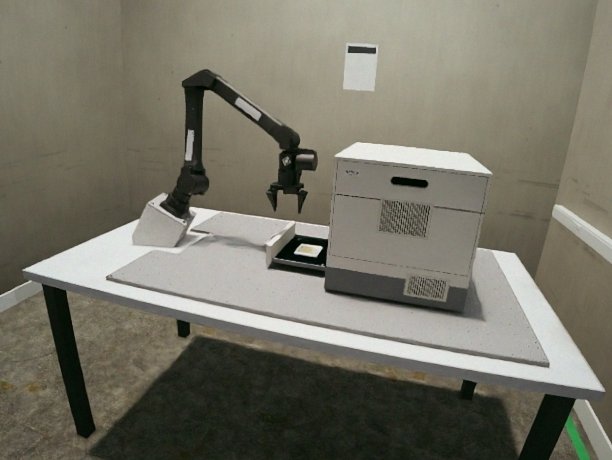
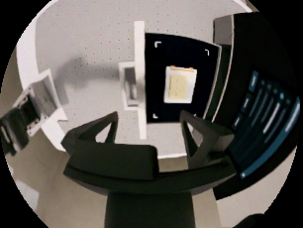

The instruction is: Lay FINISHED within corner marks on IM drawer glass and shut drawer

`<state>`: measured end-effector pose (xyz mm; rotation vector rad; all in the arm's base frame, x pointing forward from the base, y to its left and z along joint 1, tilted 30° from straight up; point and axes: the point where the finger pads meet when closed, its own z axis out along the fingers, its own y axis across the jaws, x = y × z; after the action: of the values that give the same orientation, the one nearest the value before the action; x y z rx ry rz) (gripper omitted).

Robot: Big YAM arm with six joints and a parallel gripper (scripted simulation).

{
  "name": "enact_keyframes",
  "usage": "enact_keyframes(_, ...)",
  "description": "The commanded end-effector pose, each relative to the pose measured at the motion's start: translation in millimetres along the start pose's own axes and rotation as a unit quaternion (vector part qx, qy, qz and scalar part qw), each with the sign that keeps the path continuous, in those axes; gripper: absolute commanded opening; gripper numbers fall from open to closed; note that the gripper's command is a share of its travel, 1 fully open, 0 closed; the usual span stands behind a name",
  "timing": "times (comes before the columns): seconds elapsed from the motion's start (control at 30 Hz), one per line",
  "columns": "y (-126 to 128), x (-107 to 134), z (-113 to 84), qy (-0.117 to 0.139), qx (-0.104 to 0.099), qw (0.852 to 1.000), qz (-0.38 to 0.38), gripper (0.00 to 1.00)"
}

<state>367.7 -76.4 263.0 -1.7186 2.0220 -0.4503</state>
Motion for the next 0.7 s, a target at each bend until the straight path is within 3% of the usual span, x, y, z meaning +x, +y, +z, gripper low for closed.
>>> enact_keyframes(0.0, 8, 3, -8.9, 0.002, 0.001, 1.0, 0.0, 0.92)
enact_keyframes(0.2, 13, 3, -11.6, 0.002, 0.0, 1.0, 0.0, 0.92)
enact_keyframes(0.27, 15, 3, -1.0, 0.0, -0.014, 1.0, 0.002, 0.92)
enact_keyframes(0.67, 14, 3, -3.1, 0.0, -0.011, 1.0, 0.001, 0.92)
